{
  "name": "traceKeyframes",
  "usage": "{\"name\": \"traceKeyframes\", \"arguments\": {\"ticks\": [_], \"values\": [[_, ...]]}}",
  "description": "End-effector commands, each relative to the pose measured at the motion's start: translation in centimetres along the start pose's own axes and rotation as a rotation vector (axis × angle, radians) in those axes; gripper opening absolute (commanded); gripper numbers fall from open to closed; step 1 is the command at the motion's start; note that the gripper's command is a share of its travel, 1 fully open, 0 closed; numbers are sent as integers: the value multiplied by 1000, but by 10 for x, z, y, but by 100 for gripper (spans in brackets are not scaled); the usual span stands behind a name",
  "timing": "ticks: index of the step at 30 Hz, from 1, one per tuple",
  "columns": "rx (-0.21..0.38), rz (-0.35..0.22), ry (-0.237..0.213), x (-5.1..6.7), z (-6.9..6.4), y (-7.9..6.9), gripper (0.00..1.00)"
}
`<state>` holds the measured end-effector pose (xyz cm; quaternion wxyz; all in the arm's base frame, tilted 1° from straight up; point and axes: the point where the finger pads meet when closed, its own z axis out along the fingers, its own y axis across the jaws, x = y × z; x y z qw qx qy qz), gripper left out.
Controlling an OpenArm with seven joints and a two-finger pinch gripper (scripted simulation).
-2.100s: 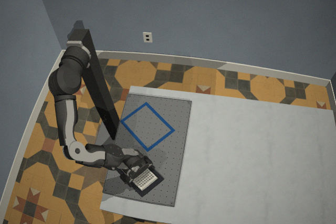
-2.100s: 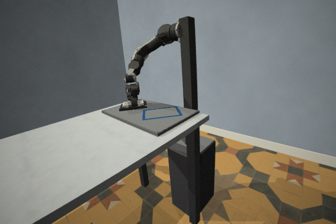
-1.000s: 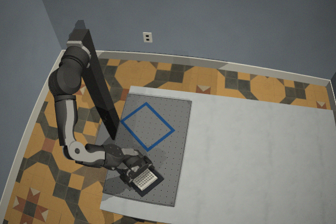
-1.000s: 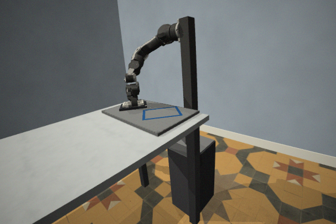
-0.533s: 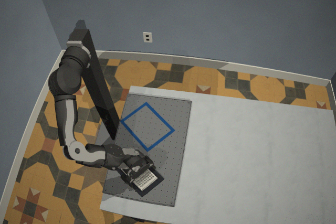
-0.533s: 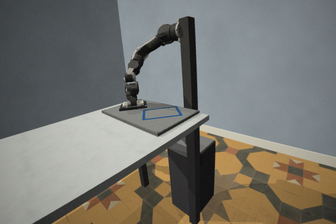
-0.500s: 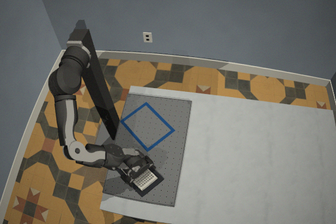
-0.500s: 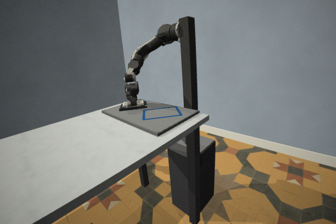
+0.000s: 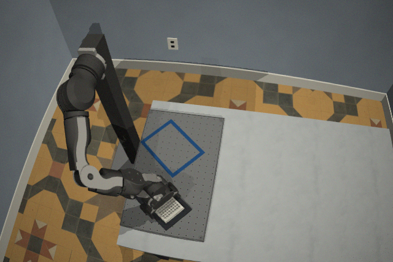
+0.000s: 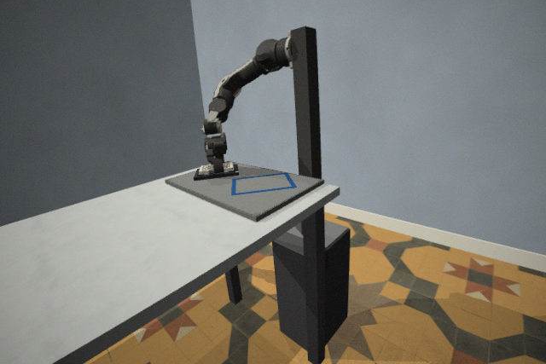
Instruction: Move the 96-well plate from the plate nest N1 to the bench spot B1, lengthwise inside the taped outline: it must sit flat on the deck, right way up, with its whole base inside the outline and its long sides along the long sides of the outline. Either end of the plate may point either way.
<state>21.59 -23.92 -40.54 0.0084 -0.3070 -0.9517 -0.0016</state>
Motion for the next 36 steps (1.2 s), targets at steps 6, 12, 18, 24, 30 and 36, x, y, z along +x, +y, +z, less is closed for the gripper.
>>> {"name": "traceKeyframes", "arguments": {"ticks": [6,12,18,24,30,36], "values": [[-7,2,-7,-2,-1,1,77],[-6,4,-9,-5,-4,2,77],[-6,4,-9,-6,-4,3,77],[-6,4,-9,-6,-4,3,77],[-11,4,-10,-5,-4,4,60],[-11,4,-10,-5,-4,4,40]]}}
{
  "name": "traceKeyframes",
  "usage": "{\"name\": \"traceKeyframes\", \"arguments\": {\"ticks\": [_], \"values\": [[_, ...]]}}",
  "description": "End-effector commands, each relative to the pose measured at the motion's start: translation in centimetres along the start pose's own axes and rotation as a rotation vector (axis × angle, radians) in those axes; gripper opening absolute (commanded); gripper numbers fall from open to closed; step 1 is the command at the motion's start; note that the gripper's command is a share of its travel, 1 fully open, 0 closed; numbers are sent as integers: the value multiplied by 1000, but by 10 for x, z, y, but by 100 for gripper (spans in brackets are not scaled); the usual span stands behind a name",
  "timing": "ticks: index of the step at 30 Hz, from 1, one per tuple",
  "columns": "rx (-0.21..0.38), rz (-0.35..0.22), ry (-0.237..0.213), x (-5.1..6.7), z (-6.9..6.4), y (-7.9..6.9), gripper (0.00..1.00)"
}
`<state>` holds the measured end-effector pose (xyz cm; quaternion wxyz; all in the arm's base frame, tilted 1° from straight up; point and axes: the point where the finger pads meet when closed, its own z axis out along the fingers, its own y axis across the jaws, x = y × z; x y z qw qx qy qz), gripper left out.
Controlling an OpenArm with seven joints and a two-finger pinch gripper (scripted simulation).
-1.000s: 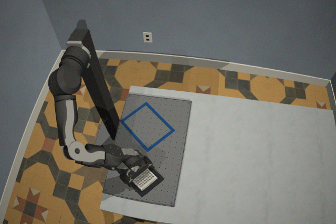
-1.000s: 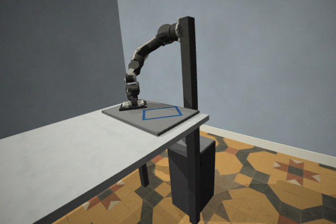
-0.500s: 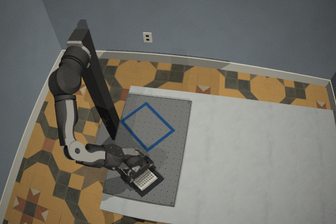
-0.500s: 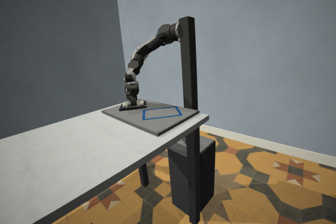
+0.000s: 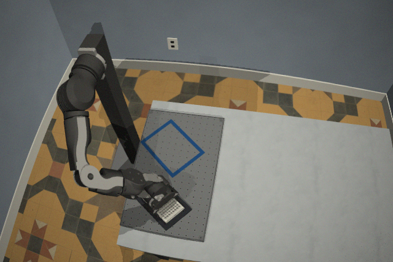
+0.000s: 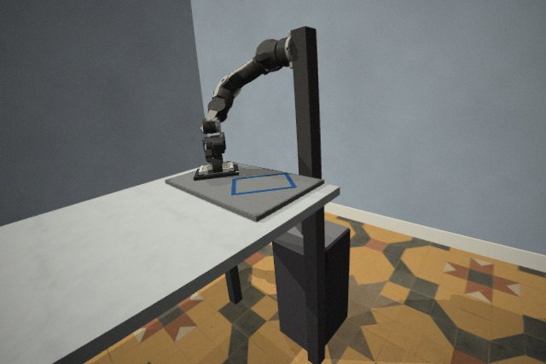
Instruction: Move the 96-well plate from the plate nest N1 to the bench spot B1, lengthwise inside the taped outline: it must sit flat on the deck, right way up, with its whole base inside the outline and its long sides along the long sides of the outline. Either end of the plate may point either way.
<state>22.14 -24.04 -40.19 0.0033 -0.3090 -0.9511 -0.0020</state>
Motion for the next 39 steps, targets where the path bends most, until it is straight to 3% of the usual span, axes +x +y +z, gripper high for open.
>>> {"name": "traceKeyframes", "arguments": {"ticks": [1,4,6,14,39], "values": [[-7,0,0,0,0,2,37],[-7,0,0,0,0,2,27],[-7,0,0,0,0,2,27],[-1,1,-1,-1,0,0,0],[-1,1,-1,-1,0,0,0]]}}
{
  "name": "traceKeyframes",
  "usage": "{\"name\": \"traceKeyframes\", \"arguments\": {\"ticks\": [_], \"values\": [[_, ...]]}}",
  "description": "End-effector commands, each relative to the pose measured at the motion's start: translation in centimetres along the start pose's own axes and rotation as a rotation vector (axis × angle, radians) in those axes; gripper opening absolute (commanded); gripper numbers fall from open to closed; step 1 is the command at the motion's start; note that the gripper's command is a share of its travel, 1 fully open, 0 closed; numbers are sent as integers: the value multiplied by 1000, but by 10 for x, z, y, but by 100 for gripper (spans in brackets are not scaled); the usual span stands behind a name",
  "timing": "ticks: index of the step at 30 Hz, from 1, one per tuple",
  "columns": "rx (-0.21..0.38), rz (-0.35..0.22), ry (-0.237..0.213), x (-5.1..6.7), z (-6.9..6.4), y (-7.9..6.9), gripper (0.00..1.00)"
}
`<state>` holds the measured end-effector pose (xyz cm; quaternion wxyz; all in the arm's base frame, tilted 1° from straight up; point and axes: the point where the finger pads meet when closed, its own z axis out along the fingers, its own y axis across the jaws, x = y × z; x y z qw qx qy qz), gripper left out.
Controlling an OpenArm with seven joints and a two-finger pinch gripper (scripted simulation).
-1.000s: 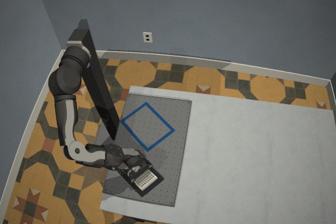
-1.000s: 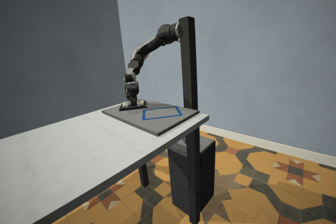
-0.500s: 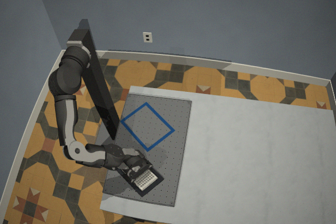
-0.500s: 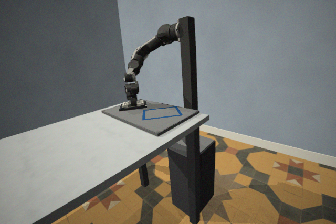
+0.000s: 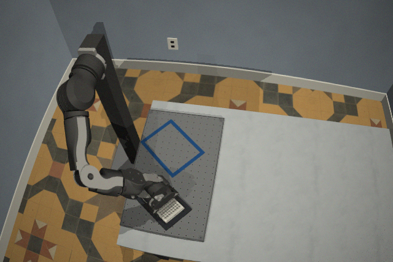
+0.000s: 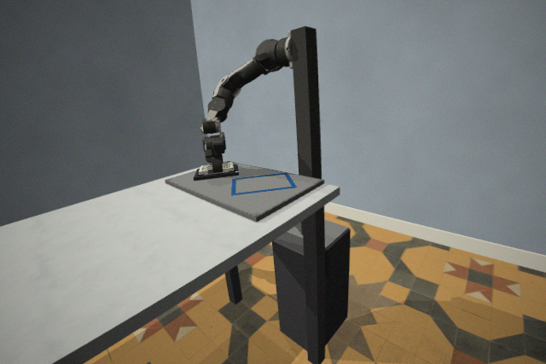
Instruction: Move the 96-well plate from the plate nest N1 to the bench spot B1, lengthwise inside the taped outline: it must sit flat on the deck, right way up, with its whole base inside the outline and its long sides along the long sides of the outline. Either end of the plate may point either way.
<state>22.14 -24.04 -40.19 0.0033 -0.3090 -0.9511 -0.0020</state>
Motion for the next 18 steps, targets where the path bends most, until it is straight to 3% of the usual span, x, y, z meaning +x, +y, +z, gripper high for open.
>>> {"name": "traceKeyframes", "arguments": {"ticks": [1,6,18], "values": [[-1,1,-1,-1,0,0,0],[-2,-1,-1,-2,-32,0,0],[-2,-1,-1,-2,-32,0,0]]}}
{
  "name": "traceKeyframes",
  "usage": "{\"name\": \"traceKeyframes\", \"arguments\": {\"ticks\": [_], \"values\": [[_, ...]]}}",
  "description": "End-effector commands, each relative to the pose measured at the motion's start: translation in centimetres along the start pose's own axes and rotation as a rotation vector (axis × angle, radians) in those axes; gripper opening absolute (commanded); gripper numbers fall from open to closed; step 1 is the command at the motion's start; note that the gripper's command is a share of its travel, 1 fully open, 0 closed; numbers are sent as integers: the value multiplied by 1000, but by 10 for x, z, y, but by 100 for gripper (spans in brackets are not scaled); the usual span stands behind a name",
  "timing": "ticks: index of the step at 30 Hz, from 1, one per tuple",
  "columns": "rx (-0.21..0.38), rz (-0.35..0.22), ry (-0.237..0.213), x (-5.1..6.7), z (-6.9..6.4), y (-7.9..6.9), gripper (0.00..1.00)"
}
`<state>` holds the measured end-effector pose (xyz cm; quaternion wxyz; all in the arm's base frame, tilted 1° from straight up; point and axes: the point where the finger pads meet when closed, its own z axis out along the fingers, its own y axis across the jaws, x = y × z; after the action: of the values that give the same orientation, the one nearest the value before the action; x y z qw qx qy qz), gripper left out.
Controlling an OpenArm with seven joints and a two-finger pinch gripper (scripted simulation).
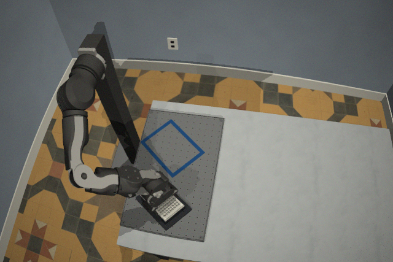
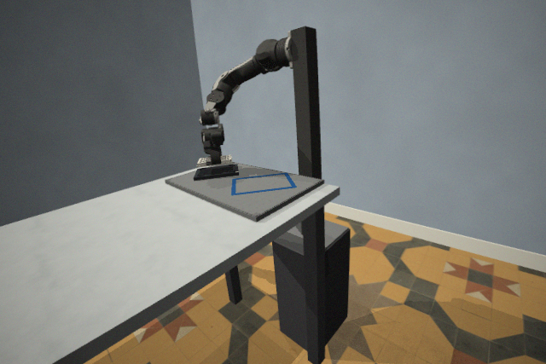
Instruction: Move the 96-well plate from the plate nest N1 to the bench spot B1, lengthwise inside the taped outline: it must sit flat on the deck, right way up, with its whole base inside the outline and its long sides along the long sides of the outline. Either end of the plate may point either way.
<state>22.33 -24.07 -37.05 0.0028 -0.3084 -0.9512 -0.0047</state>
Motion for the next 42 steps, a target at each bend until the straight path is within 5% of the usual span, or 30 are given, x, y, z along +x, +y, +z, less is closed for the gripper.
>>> {"name": "traceKeyframes", "arguments": {"ticks": [1,5,17,22,42], "values": [[4,0,-2,-1,-7,0,0],[3,0,-2,-1,-32,0,0],[3,0,-2,-1,-32,0,0],[3,-1,-2,0,-62,-1,0],[2,0,3,3,-53,-1,0]]}}
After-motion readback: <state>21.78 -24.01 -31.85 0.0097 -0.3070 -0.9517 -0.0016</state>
